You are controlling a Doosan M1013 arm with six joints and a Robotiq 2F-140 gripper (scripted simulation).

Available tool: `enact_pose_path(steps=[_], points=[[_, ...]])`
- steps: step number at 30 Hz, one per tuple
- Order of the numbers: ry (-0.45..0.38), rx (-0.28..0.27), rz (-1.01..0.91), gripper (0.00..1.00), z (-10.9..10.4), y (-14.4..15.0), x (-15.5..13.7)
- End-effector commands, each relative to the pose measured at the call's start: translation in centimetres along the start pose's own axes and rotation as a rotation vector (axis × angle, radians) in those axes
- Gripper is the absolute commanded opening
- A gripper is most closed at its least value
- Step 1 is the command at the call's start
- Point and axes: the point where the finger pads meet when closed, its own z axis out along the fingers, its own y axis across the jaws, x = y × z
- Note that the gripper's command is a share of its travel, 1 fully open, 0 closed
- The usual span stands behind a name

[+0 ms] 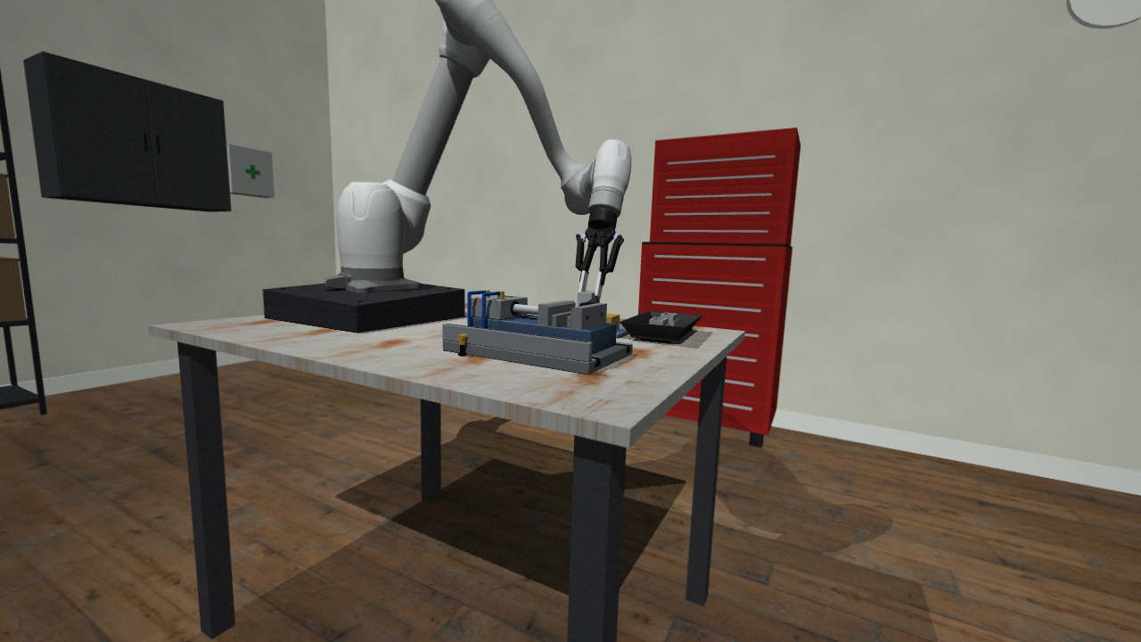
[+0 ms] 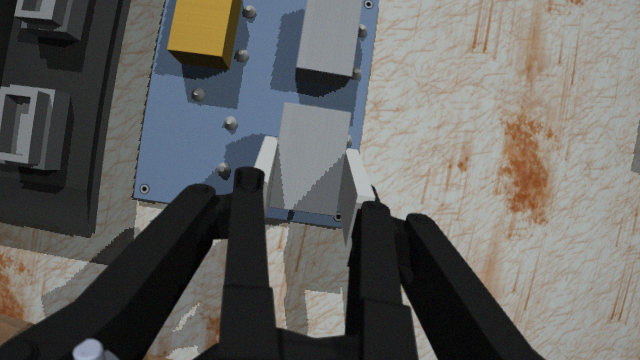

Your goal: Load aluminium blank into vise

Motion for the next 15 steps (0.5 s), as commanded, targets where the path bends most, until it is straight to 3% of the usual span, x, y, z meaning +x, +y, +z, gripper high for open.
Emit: enact_pose_path(steps=[1,15], points=[[0.0,0.0,0.0,0.0,0.7,0.0,-0.3],[0.0,0.0,0.0,0.0,2.2,0.0,-0.9]])
